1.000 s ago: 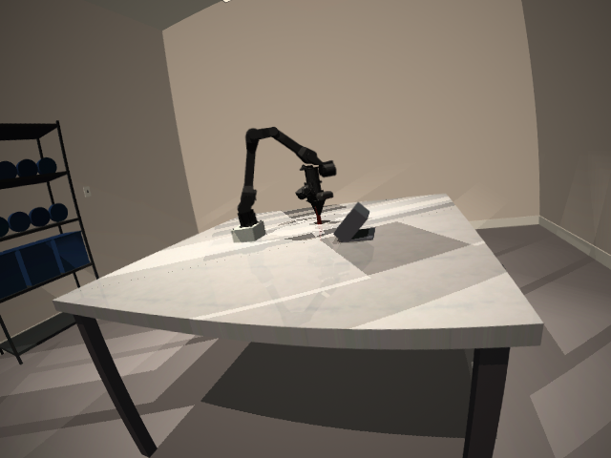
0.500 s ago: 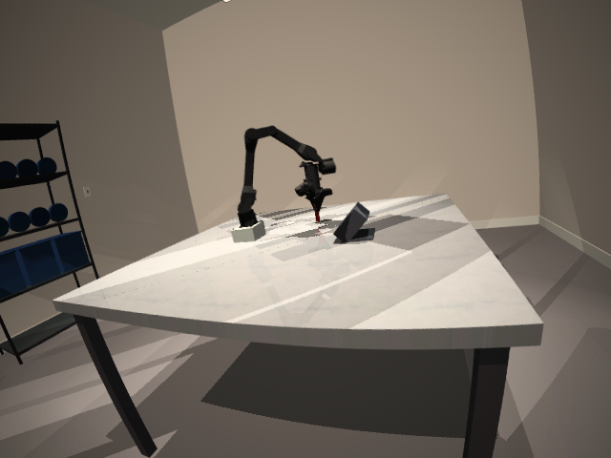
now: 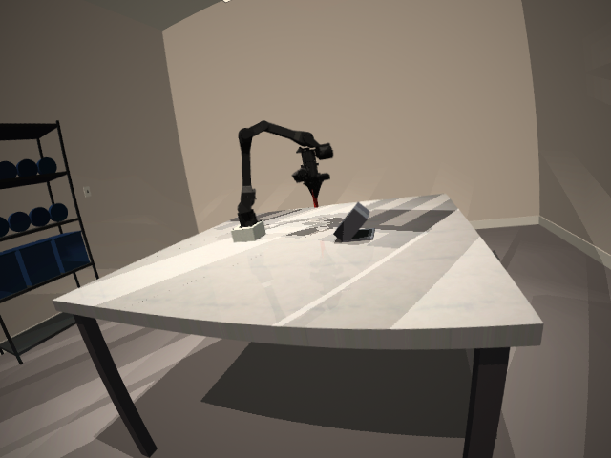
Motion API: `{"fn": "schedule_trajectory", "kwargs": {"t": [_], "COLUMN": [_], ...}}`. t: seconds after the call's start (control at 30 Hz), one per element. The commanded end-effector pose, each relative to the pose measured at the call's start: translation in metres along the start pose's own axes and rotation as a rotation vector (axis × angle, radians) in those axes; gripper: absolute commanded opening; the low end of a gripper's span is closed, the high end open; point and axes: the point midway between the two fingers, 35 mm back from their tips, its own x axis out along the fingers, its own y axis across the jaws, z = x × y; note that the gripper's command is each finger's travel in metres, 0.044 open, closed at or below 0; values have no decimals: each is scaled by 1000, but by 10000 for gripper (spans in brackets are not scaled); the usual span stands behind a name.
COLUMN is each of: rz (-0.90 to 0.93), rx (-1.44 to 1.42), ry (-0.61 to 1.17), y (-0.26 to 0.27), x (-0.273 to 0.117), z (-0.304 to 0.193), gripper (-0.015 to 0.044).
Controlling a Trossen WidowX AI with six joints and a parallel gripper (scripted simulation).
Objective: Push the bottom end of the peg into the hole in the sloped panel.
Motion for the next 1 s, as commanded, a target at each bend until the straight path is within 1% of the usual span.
{"fn": "schedule_trajectory", "kwargs": {"t": [0.0, 0.97], "rz": [-4, -4], "rx": [6, 143], "ry": [9, 129], "y": [1, 38], "x": [-5, -5], "z": [0, 7], "gripper": [0, 0]}}
